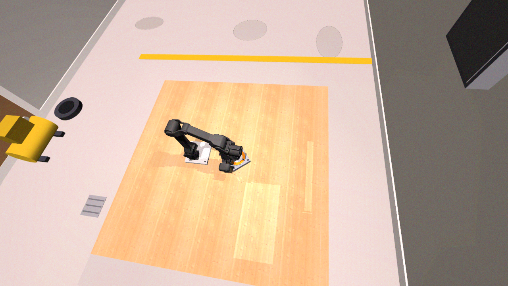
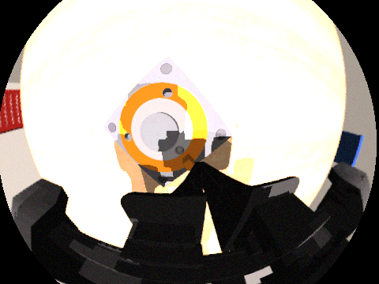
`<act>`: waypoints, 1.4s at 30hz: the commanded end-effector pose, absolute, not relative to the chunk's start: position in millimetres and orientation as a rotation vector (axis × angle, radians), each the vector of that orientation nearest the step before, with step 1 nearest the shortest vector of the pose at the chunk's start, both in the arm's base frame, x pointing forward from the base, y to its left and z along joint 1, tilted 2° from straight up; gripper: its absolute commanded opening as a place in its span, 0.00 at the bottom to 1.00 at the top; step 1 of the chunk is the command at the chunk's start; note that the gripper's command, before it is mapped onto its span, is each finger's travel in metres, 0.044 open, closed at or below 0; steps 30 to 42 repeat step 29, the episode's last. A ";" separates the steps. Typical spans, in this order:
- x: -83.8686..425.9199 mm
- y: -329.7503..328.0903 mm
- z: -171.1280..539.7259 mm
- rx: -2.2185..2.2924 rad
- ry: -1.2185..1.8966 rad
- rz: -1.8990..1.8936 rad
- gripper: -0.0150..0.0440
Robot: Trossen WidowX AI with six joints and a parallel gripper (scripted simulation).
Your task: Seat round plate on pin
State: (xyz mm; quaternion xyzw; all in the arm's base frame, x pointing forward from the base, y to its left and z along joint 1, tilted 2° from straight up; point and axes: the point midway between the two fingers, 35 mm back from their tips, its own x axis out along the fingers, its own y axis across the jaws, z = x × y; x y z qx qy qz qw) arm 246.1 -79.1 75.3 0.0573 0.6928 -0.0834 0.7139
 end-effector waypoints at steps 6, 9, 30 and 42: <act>245.4 -78.1 111.5 0.133 1.527 -0.188 0.25; 246.4 -78.9 106.1 0.126 1.525 -0.186 0.25; 246.4 -78.9 106.1 0.126 1.525 -0.186 0.25; 246.4 -78.9 106.1 0.126 1.525 -0.186 0.25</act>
